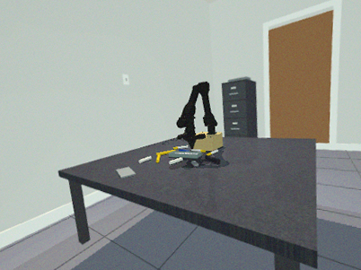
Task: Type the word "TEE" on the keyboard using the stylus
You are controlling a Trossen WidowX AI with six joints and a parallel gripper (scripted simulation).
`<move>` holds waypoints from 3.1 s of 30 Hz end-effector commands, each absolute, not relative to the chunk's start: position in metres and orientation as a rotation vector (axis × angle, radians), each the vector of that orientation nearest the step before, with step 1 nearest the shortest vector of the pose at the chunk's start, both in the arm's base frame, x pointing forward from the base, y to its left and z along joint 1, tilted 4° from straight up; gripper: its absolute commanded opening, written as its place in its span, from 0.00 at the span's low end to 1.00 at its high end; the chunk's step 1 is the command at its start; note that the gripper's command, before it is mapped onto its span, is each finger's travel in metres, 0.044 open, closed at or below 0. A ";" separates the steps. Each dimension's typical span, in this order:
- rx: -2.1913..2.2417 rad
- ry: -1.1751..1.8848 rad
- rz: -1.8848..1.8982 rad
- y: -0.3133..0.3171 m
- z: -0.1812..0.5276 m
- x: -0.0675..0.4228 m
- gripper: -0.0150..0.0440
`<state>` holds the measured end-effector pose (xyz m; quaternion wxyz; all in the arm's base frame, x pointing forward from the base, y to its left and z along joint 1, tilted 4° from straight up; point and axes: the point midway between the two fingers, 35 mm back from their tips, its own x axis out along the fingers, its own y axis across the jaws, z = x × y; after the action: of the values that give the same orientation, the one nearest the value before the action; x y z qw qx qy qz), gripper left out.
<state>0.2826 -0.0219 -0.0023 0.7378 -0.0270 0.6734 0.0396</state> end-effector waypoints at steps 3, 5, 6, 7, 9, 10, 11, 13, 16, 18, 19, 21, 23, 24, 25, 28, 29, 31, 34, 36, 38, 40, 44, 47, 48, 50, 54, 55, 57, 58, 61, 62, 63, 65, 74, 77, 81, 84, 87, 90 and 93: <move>-0.059 1.469 0.080 -0.023 0.052 0.279 0.25; -0.059 1.469 0.080 -0.023 0.055 0.279 0.25; -0.059 1.469 0.080 -0.023 0.055 0.279 0.25; -0.059 1.469 0.080 -0.023 0.055 0.279 0.25; -0.059 1.459 0.081 -0.023 0.050 0.282 0.25; -0.059 1.456 0.082 -0.023 0.049 0.282 0.25; -0.059 1.456 0.082 -0.023 0.049 0.282 0.25; -0.059 1.456 0.082 -0.023 0.051 0.282 0.25; -0.045 1.463 0.075 -0.024 0.050 0.282 0.39; 0.071 1.501 0.018 -0.037 0.045 0.279 0.48; 0.164 1.527 -0.028 -0.046 0.042 0.277 0.51; 0.353 1.572 -0.121 -0.064 0.035 0.271 0.51; 0.549 1.605 -0.216 -0.082 0.029 0.265 0.51; 0.649 1.614 -0.264 -0.092 0.026 0.262 0.51; 0.750 1.620 -0.312 -0.101 0.024 0.258 0.51; 1.061 1.621 -0.455 -0.127 0.016 0.245 0.51; 1.166 1.616 -0.502 -0.135 0.014 0.241 0.51; 1.380 1.599 -0.592 -0.151 0.010 0.230 0.51; 1.709 1.553 -0.719 -0.175 0.005 0.213 0.51; 1.852 1.524 -0.769 -0.184 0.003 0.205 0.51; 1.870 1.520 -0.775 -0.186 0.003 0.204 0.51; 1.870 1.520 -0.775 -0.186 0.003 0.204 0.51; 1.870 1.520 -0.775 -0.186 0.003 0.204 0.51; 1.870 1.520 -0.775 -0.186 0.001 0.204 0.51; 1.870 1.520 -0.775 -0.186 0.000 0.204 0.51; 1.870 1.520 -0.775 -0.186 -0.003 0.204 0.51; 1.870 1.520 -0.775 -0.186 -0.006 0.205 0.51; 1.870 1.520 -0.775 -0.186 -0.006 0.205 0.51; 1.870 1.520 -0.775 -0.186 -0.008 0.205 0.51; 1.870 1.520 -0.775 -0.186 -0.009 0.205 0.51; 1.870 1.520 -0.775 -0.186 -0.012 0.205 0.51; 1.870 1.520 -0.775 -0.186 -0.012 0.205 0.51; 1.870 1.520 -0.775 -0.186 -0.013 0.205 0.51; 1.870 1.520 -0.775 -0.186 -0.014 0.206 0.51; 1.870 1.520 -0.775 -0.186 -0.021 0.207 0.51; 1.870 1.520 -0.775 -0.186 -0.024 0.207 0.51; 1.870 1.520 -0.775 -0.186 -0.027 0.207 0.51; 1.870 1.520 -0.775 -0.186 -0.030 0.207 0.51; 1.870 1.520 -0.775 -0.186 -0.033 0.207 0.51; 1.870 1.520 -0.775 -0.186 -0.035 0.207 0.51; 1.870 1.520 -0.775 -0.187 -0.037 0.207 0.51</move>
<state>0.2068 -0.1869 -0.0342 0.3027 0.7028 0.5739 -0.2918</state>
